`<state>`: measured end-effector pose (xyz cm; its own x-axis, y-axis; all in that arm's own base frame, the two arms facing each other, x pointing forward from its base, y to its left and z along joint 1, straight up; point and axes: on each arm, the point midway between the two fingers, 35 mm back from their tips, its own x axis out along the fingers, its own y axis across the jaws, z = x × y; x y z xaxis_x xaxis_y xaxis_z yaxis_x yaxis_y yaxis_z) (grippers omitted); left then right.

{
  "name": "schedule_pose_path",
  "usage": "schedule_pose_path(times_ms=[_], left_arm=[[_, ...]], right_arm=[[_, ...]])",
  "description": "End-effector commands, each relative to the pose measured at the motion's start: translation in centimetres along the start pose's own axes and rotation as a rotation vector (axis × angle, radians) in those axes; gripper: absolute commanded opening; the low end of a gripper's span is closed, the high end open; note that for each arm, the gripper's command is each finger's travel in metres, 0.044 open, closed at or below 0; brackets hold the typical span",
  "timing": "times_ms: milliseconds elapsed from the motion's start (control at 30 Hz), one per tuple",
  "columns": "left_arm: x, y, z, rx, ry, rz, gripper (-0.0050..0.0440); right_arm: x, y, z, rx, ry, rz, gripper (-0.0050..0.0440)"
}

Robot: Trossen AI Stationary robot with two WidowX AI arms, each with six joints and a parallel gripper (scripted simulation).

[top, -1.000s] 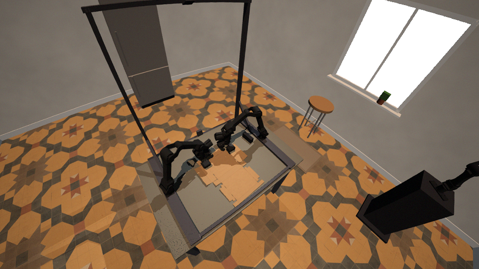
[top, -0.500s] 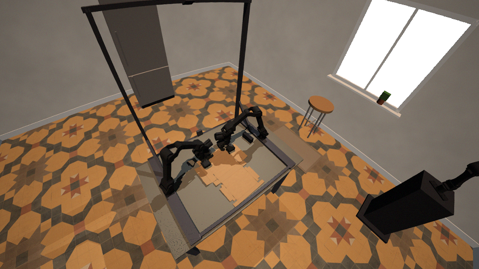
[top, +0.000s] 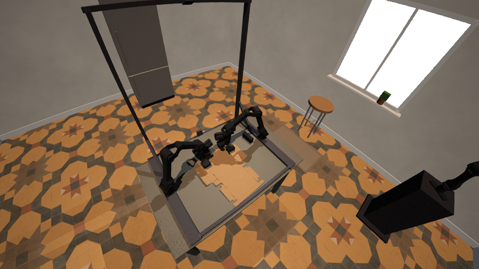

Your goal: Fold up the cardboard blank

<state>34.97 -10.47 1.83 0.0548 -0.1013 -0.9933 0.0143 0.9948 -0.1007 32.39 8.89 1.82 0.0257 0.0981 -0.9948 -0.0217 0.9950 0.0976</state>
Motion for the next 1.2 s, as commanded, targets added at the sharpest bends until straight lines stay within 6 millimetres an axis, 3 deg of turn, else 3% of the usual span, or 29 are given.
schedule_pose_path(times_ms=[0, 267, 433, 1167], left_arm=[[2.01, 0.56, -0.17, -0.010, 0.028, 0.009, 0.0220], [1.98, 0.59, -0.17, -0.010, 0.028, 0.002, 0.0220], [1.96, 1.00, -0.20, -0.011, 0.020, -0.109, 0.0220], [1.83, 1.03, -0.20, -0.010, 0.020, -0.109, 0.0220]], right_arm=[[1.67, -0.57, 0.31, 0.018, 0.011, -0.008, 0.0220], [1.64, -0.60, 0.31, 0.017, 0.012, 0.000, 0.0220], [1.61, -1.02, 0.33, 0.018, 0.018, 0.110, 0.0220], [1.49, -1.04, 0.33, 0.018, 0.018, 0.112, 0.0220]])
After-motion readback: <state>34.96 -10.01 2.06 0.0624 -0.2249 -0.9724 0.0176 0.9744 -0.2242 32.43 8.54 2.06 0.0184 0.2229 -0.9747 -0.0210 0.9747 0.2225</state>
